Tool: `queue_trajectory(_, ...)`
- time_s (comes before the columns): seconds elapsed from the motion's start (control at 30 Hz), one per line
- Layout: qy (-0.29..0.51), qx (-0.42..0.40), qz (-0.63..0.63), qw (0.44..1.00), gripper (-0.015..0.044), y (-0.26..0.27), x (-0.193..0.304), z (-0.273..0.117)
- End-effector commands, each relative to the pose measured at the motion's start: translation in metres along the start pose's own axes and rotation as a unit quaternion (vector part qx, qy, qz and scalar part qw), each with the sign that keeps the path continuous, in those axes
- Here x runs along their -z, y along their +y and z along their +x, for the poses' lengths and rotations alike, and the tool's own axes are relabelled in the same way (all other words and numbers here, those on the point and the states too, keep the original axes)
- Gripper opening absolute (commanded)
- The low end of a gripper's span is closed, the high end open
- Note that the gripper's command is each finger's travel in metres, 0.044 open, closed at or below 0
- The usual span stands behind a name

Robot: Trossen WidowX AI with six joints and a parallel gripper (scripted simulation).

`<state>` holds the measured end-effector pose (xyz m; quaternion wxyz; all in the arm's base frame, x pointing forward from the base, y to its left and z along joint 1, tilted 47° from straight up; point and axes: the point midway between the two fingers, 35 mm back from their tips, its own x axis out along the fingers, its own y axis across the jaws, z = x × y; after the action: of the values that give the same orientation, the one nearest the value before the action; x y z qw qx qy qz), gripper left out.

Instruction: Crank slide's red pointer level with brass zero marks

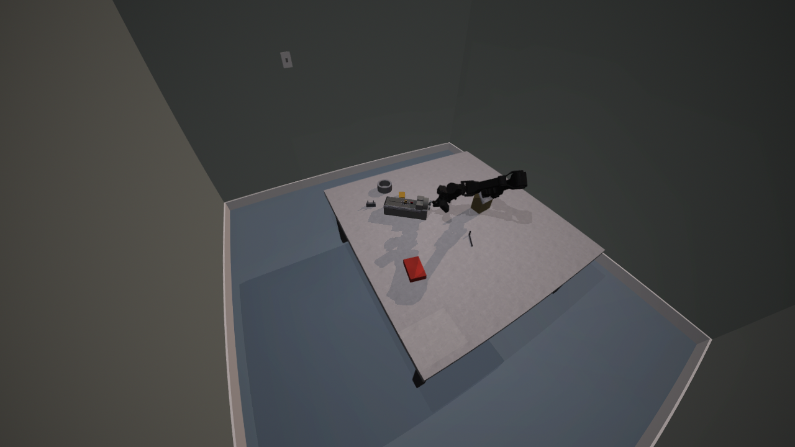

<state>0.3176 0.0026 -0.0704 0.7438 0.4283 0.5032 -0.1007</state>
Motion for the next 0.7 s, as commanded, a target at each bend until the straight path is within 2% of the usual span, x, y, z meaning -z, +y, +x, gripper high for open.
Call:
queue_trajectory(0.0,-0.004,0.006,0.005,1.0,0.0,-0.0092,-0.0019,-0.0023)
queue_trajectory(0.67,-0.004,0.006,0.005,1.0,0.0,-0.0169,-0.0002,-0.001)
